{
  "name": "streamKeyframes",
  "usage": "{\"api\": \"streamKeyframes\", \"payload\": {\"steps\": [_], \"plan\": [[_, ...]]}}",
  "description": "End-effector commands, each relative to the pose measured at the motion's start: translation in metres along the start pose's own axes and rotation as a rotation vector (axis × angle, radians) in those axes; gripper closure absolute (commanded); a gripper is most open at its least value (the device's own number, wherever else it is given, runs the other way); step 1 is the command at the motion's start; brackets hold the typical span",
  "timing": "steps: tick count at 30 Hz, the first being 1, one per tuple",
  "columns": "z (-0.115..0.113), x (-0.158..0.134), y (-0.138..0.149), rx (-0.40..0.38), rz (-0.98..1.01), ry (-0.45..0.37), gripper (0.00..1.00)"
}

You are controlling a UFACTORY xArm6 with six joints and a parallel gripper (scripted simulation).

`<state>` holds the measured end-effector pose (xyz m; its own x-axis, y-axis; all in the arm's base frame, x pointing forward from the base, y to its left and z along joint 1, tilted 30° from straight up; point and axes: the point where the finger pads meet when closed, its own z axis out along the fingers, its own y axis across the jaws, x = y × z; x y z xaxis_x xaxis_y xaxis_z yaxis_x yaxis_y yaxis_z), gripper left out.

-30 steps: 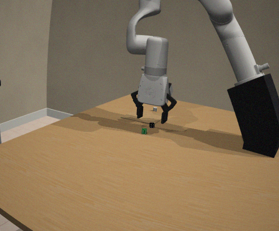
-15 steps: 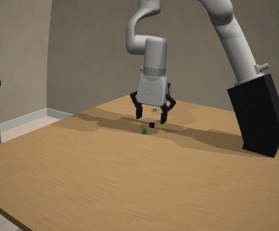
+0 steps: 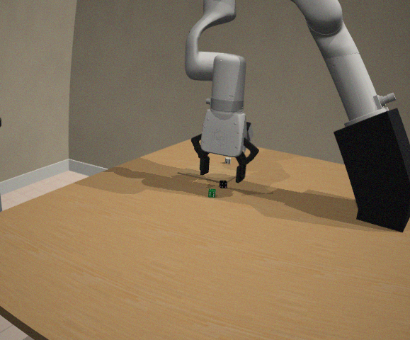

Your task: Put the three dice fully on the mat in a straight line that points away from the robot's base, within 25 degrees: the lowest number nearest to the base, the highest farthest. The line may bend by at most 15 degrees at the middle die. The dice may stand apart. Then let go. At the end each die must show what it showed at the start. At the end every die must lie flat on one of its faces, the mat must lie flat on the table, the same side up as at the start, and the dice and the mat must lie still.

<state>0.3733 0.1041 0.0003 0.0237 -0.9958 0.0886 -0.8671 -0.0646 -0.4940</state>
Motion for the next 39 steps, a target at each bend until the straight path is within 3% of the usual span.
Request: {"api": "streamKeyframes", "payload": {"steps": [1,18,39], "plan": [[0.0,0.0,-0.001,0.001,0.0,-0.001,0.0],[-0.006,0.0,-0.001,0.001,0.0,-0.001,0.0],[-0.075,0.0,-0.001,0.001,0.0,-0.001,0.0]]}}
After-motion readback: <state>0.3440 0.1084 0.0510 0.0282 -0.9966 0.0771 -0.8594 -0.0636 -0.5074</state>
